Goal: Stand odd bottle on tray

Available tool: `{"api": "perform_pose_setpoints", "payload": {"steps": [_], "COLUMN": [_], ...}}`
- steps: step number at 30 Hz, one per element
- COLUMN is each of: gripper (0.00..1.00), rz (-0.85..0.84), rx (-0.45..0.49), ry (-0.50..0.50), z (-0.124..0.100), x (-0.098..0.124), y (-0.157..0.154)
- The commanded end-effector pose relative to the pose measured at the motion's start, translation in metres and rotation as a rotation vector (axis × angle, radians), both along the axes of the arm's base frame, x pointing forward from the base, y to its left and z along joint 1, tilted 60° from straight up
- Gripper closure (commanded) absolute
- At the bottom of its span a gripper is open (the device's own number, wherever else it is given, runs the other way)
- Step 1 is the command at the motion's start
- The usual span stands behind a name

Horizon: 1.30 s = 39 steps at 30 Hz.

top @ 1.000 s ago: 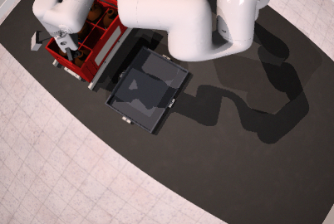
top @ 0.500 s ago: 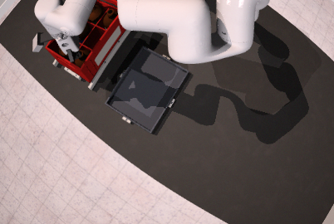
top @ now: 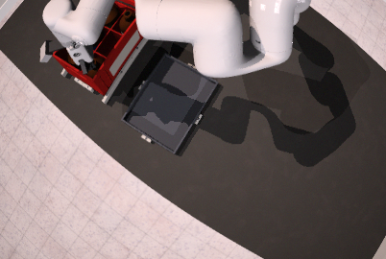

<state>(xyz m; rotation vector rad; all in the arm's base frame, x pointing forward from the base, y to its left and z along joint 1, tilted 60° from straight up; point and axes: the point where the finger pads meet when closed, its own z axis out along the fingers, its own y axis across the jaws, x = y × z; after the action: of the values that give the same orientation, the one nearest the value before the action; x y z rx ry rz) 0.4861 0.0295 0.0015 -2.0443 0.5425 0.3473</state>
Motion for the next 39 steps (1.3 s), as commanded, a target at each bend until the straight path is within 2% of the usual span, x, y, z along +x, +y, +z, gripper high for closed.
{"api": "perform_pose_setpoints", "payload": {"steps": [1,39], "gripper": [0.35,0.35], "rz": [-0.002,-0.002], "rx": [-0.001,-0.001], "ry": [-0.003,-0.003], "z": [-0.0023,-0.0051], "x": [0.0010,0.0012], "y": [0.0045,0.0099]}}
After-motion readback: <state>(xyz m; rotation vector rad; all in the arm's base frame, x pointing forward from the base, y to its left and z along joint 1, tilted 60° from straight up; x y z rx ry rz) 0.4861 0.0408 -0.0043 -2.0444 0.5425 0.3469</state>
